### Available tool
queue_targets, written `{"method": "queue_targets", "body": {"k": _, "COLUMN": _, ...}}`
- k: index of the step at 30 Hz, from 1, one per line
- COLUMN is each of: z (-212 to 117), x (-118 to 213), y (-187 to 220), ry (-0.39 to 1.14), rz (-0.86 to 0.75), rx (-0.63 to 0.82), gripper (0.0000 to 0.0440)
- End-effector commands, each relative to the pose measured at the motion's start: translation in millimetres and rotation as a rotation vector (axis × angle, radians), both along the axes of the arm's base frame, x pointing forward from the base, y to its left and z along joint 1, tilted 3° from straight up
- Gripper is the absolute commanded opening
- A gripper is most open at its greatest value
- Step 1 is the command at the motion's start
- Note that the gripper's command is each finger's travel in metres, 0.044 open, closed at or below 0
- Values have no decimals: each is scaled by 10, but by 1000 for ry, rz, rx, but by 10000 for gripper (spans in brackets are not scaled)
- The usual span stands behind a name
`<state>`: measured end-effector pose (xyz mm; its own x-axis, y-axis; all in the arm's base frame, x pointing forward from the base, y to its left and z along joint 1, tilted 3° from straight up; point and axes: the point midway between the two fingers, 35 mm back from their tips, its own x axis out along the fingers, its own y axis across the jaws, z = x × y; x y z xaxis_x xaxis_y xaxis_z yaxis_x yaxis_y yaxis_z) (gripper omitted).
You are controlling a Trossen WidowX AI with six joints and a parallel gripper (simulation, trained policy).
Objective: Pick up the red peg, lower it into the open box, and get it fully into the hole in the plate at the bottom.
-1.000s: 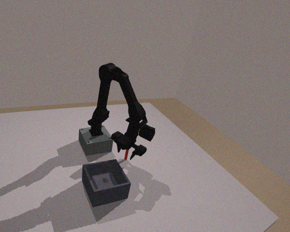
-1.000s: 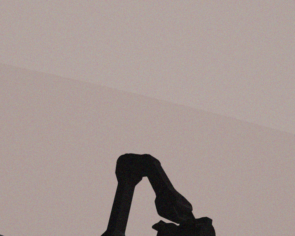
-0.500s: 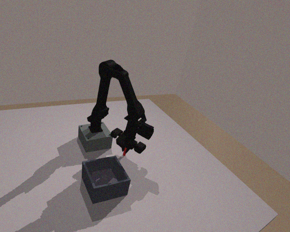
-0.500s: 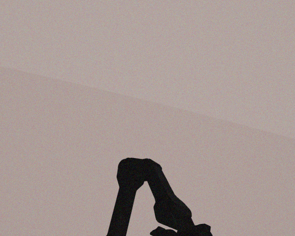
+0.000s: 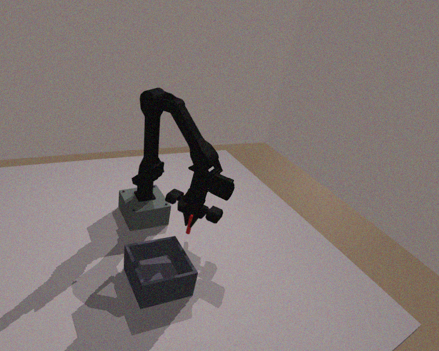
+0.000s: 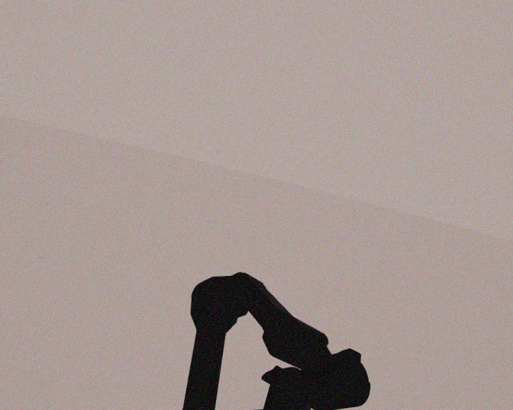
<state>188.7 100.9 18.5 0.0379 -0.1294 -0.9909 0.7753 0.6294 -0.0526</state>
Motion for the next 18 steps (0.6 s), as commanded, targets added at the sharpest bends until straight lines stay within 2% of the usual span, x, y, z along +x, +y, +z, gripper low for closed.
{"method": "queue_targets", "body": {"k": 1, "z": 135, "x": 87, "y": -41, "ry": -32, "rz": 27, "rx": -16, "gripper": 0}}
{"method": "queue_targets", "body": {"k": 18, "z": 772, "x": 566, "y": -309, "ry": -139, "rz": 78, "rx": -71, "gripper": 0}}
